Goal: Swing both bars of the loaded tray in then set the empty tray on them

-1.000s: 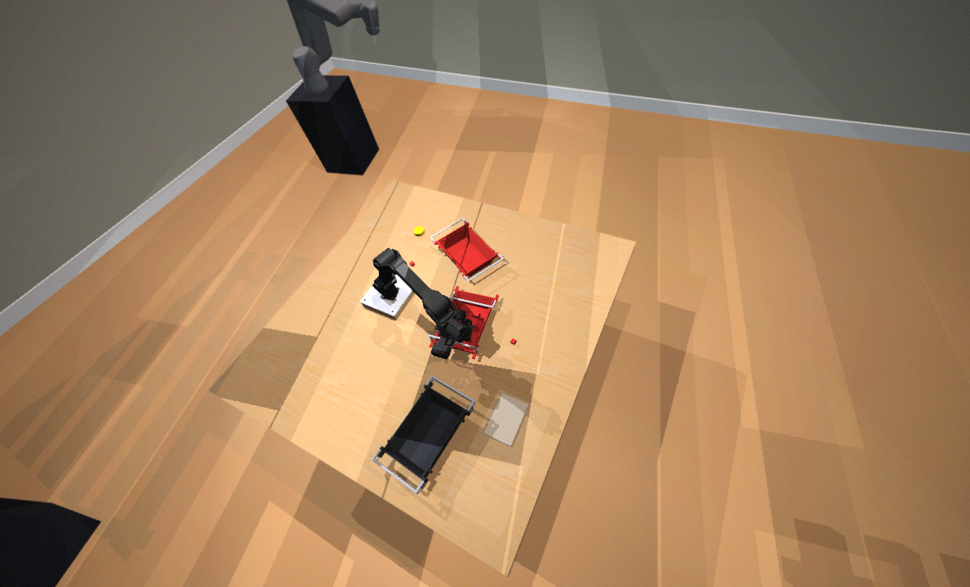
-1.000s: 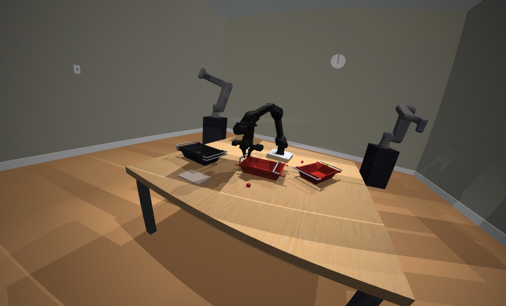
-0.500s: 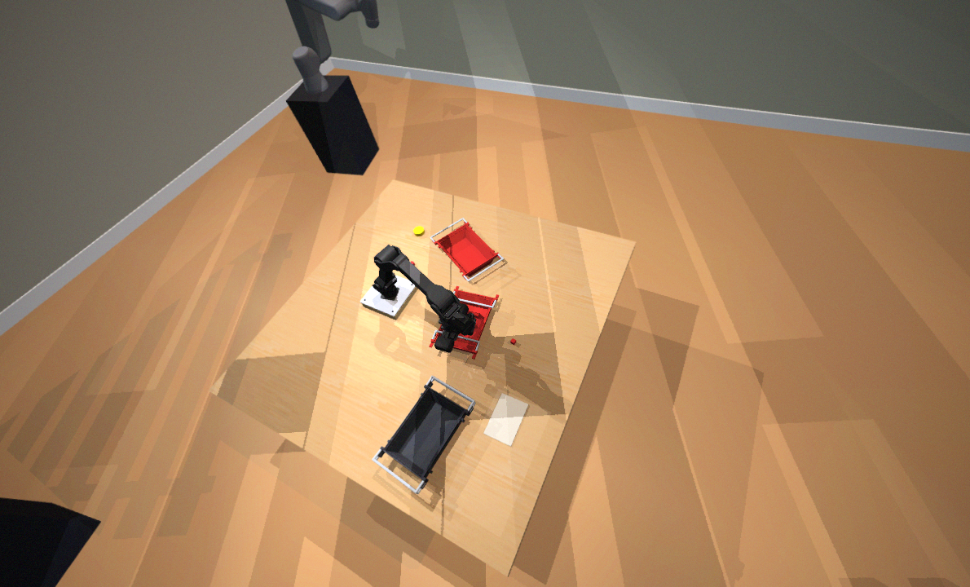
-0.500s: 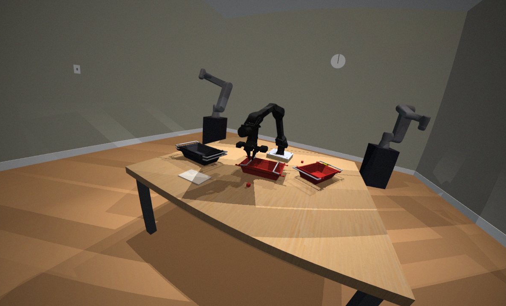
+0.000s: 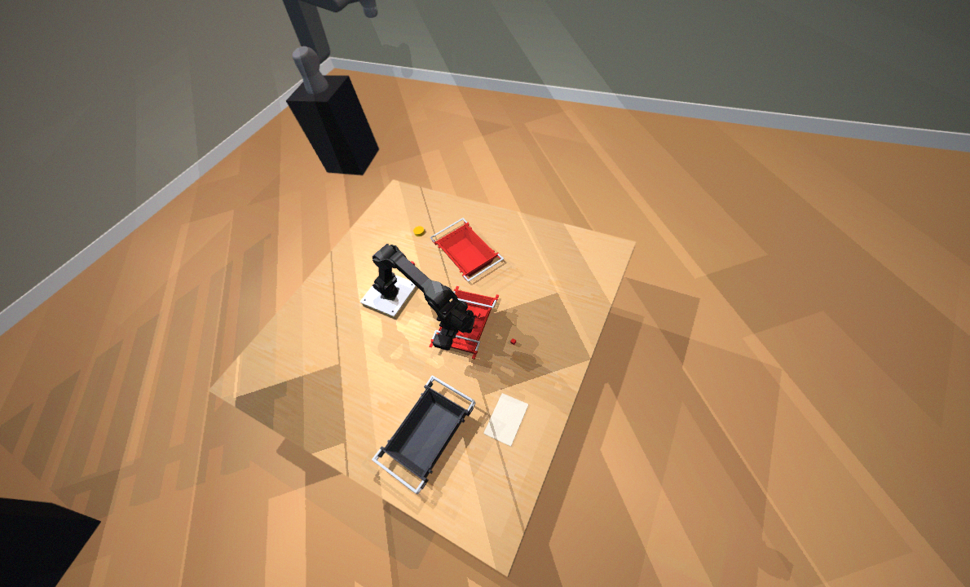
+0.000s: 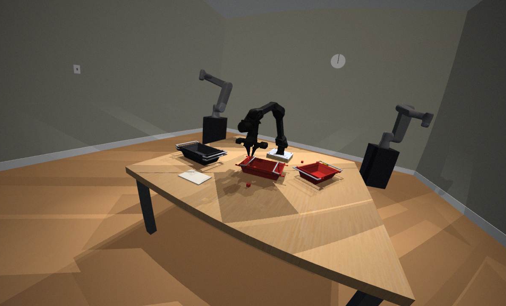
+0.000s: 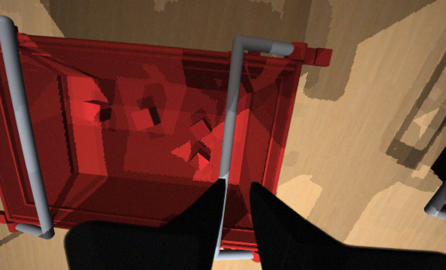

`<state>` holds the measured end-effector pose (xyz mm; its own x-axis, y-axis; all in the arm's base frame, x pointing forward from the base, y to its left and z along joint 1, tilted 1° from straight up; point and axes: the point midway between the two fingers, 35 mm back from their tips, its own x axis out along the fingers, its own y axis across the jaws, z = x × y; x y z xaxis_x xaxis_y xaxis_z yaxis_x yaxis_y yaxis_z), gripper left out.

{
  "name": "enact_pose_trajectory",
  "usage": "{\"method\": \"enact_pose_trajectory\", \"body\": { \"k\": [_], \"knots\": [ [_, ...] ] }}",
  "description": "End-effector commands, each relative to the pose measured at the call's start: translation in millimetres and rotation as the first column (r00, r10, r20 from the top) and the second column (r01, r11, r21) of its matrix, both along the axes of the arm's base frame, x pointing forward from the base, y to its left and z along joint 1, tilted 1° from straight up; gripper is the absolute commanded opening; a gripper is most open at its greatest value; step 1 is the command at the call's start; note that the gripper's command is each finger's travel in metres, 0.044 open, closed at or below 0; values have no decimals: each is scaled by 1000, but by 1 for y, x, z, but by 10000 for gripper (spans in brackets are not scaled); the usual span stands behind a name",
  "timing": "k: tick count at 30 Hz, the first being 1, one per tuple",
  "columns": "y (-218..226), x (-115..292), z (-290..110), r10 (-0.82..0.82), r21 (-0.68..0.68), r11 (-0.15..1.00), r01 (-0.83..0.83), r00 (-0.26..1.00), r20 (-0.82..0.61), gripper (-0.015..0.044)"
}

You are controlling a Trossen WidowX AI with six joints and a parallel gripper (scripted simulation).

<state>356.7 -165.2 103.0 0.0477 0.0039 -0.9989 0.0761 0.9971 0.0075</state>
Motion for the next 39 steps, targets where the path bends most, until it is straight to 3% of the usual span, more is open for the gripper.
{"method": "enact_pose_trajectory", "body": {
  "k": [1, 11, 14, 39],
  "knots": [
    [0, 0, -1, 0, 1, 1000, 0, 1000, -2, 80],
    [0, 0, -1, 0, 1, 1000, 0, 1000, -2, 80],
    [0, 0, -1, 0, 1, 1000, 0, 1000, -2, 1],
    [0, 0, 0, 0, 0, 1000, 0, 1000, 0, 0]
  ]
}}
